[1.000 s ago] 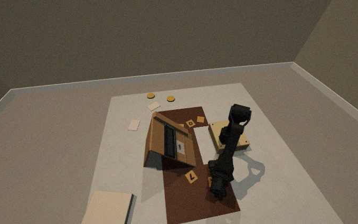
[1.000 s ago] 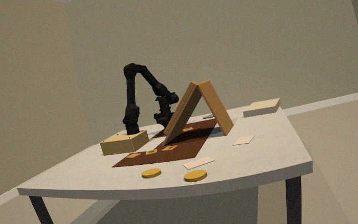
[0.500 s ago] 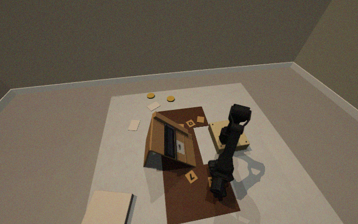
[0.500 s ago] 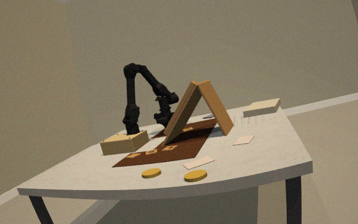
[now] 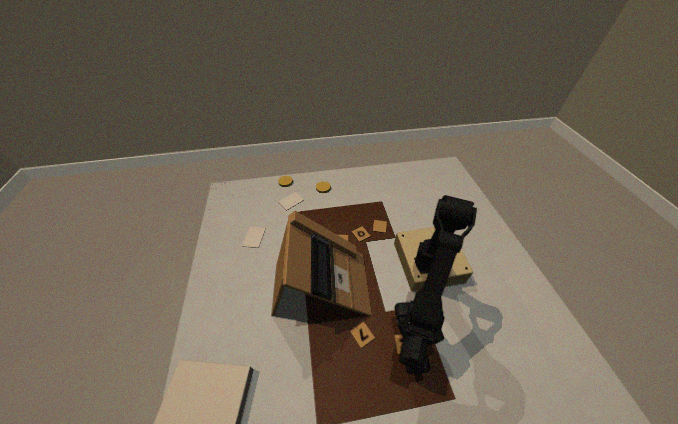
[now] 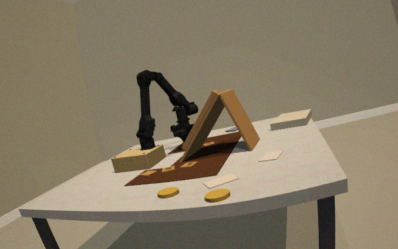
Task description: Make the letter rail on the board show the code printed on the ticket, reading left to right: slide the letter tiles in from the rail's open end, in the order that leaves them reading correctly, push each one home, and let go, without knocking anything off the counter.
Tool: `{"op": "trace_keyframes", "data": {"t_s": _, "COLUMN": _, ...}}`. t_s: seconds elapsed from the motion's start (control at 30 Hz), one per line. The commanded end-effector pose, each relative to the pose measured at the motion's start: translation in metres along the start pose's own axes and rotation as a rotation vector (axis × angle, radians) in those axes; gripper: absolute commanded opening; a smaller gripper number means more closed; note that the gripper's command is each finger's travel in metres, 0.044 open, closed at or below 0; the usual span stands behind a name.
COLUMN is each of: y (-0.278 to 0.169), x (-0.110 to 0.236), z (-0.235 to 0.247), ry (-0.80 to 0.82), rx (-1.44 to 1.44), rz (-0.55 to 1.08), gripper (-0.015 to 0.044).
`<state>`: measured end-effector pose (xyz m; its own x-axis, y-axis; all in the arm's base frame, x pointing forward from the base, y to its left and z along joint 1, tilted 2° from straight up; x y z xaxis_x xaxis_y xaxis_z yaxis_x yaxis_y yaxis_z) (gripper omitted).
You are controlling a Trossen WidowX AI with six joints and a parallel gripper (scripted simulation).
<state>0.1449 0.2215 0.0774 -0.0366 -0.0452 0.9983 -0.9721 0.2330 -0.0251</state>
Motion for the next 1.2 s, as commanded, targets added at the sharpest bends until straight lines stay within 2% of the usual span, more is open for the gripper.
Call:
{"op": "trace_keyframes", "data": {"t_s": 0.0, "y": 0.0, "x": 0.003, "z": 0.0, "ry": 0.0, "rx": -0.003, "rz": 0.005, "gripper": 0.0}}
{"op": "trace_keyframes", "data": {"t_s": 1.17, "y": 0.005, "x": 0.022, "z": 0.001, "ry": 0.0, "rx": -0.003, "rz": 0.005, "gripper": 0.0}}
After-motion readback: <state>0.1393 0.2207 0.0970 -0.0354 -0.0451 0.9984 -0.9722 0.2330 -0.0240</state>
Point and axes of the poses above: the point midway between the two fingers, 35 mm back from their tips, its own x axis back along the fingers, its own z axis across the jaws, y = z × x, the point moved 9 cm from there along x, back along the fingers, and after that the axes turned 5 degrees about -x, right-handed, at the moved point
